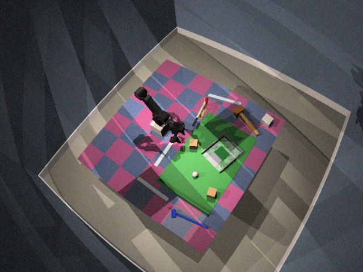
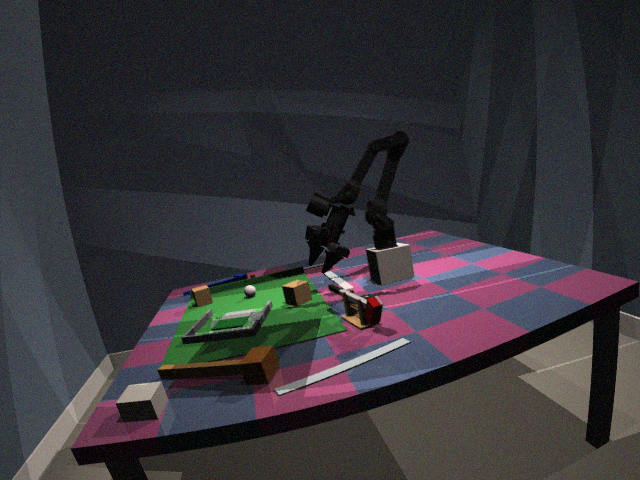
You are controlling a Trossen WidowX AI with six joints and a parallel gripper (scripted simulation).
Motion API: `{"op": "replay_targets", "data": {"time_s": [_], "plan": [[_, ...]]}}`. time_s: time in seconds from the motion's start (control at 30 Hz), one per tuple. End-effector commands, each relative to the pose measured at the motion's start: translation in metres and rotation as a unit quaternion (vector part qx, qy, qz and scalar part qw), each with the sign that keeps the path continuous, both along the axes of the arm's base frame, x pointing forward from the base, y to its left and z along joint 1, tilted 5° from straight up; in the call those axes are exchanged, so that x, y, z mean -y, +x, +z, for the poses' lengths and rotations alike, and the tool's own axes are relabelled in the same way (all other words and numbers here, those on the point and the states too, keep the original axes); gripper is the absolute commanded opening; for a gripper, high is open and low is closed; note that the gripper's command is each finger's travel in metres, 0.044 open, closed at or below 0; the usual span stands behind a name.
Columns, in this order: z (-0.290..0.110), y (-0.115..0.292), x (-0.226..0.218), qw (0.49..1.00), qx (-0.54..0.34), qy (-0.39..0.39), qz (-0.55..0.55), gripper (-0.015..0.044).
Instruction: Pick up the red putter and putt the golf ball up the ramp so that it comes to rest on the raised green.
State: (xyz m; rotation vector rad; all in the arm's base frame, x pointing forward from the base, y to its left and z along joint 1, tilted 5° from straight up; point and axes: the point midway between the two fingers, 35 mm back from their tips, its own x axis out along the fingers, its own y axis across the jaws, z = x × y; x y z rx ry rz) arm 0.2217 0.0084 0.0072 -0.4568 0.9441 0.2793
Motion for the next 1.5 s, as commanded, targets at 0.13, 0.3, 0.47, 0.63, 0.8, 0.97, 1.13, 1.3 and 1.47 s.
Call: {"op": "replay_targets", "data": {"time_s": [0.13,0.3,0.47,0.63,0.8,0.97,1.13,1.3,1.47], "plan": [[0.004,0.007,-0.043,0.984,-0.060,-0.032,0.165,0.0440],[0.007,0.003,-0.111,0.904,-0.132,-0.072,0.400,0.0440],[0.006,-0.018,-0.175,0.773,-0.184,-0.098,0.599,0.0440],[0.005,-0.022,-0.184,0.752,-0.190,-0.101,0.623,0.0440],[0.005,-0.020,-0.185,0.752,-0.190,-0.101,0.623,0.0440],[-0.002,-0.020,-0.185,0.752,-0.190,-0.101,0.623,0.0440],[-0.018,-0.020,-0.183,0.752,-0.190,-0.101,0.623,0.0440],[-0.025,-0.020,-0.183,0.752,-0.190,-0.101,0.623,0.0440],[-0.042,-0.021,-0.181,0.752,-0.191,-0.101,0.623,0.0440]]}}
